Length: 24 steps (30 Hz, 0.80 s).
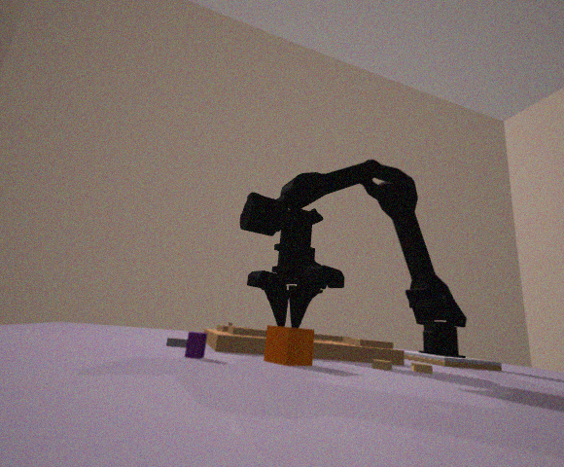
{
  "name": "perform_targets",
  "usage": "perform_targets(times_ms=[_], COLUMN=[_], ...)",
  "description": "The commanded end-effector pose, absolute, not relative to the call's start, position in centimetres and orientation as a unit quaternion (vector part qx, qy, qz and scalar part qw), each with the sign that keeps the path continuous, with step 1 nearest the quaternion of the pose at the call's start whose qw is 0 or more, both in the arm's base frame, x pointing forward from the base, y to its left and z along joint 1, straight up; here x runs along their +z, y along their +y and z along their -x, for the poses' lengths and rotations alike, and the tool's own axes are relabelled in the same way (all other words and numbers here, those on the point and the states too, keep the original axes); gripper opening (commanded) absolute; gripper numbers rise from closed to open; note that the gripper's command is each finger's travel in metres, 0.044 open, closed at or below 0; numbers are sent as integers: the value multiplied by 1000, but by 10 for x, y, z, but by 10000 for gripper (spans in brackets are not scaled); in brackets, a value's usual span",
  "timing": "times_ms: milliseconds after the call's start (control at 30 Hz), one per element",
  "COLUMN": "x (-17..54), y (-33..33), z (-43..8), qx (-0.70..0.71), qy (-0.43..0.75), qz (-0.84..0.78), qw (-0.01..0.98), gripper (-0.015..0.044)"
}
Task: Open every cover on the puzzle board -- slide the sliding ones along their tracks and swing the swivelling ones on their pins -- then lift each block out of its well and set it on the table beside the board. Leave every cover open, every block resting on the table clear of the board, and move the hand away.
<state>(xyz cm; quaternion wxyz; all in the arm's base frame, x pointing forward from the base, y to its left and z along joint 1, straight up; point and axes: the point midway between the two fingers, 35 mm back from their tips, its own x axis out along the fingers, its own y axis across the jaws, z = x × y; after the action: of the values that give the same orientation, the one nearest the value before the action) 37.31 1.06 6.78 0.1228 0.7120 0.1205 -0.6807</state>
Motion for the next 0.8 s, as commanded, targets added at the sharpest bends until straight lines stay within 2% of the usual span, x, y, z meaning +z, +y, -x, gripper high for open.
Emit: perform_targets(times_ms=[0,767], x=[61,51], y=[10,10], z=[-372,-372], qx=[-683,-683], qy=[120,120], qz=[-709,-709], qw=[124,124], gripper=[144,144])
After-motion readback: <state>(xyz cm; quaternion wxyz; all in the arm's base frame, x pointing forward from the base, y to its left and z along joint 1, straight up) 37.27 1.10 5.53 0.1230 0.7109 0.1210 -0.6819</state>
